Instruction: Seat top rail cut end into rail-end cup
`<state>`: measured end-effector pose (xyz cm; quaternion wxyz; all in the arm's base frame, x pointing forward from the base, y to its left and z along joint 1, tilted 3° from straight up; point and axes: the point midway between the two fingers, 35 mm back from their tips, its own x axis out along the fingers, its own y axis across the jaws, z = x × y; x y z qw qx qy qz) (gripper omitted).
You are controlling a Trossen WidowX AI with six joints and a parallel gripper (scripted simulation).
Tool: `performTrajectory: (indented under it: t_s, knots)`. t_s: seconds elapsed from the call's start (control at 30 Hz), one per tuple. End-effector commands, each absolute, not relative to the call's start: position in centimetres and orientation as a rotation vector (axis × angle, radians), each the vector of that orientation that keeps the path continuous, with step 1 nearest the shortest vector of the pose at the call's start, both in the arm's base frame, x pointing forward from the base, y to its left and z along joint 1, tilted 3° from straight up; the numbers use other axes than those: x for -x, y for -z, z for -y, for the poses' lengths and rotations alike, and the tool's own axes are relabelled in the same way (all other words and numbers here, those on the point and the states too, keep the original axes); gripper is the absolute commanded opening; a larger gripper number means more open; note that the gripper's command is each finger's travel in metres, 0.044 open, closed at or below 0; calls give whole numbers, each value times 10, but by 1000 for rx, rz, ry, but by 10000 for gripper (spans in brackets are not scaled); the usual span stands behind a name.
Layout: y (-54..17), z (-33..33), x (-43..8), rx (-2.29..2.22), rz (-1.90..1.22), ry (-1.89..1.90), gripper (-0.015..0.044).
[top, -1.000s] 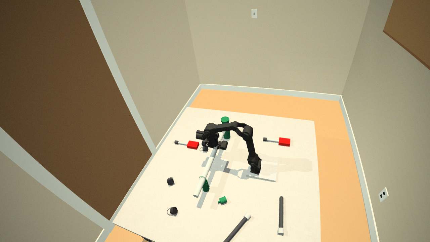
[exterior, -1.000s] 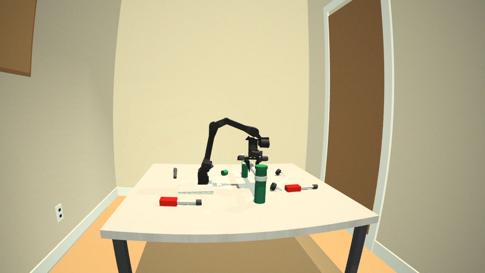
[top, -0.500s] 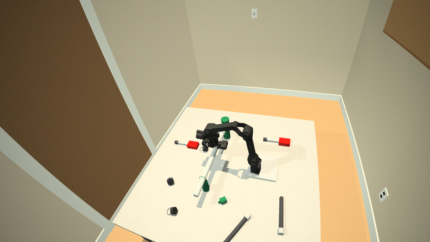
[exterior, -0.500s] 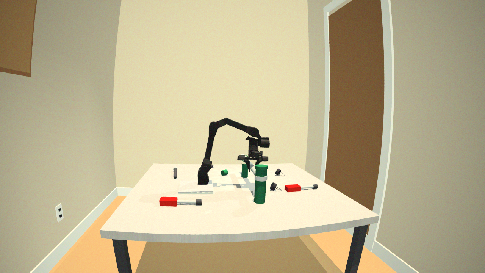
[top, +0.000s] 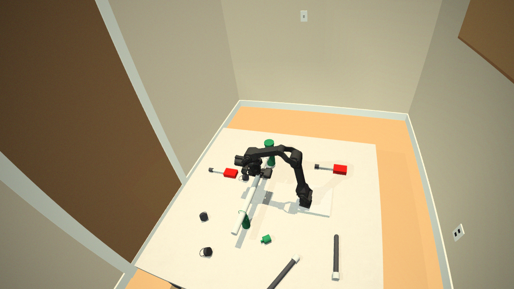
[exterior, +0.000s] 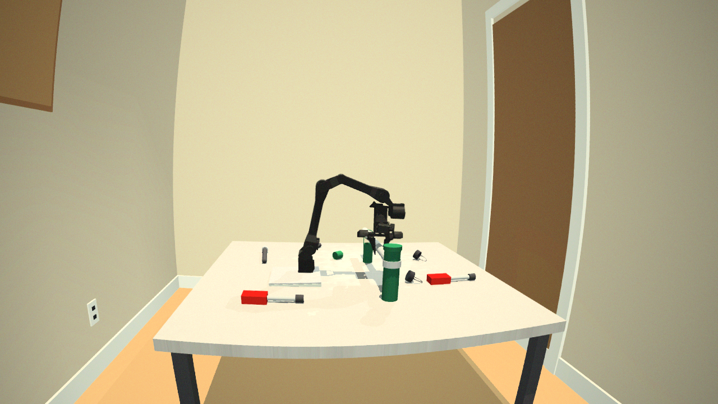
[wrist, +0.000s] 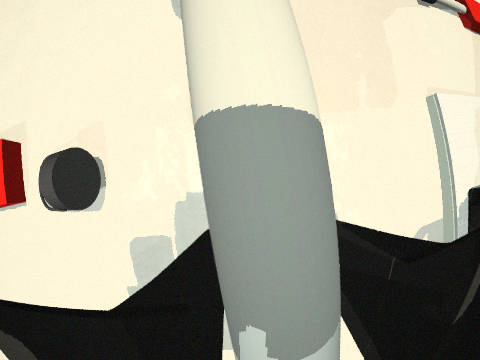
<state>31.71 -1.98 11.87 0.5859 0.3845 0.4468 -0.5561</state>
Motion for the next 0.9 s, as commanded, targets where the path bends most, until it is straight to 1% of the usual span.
performTrajectory:
  t_s: [0.0, 0.87]
  knots:
    - [-119, 21, -317, -897, -1041, 1296, 0]
    - [-120, 30, -319, -896, -1040, 1296, 0]
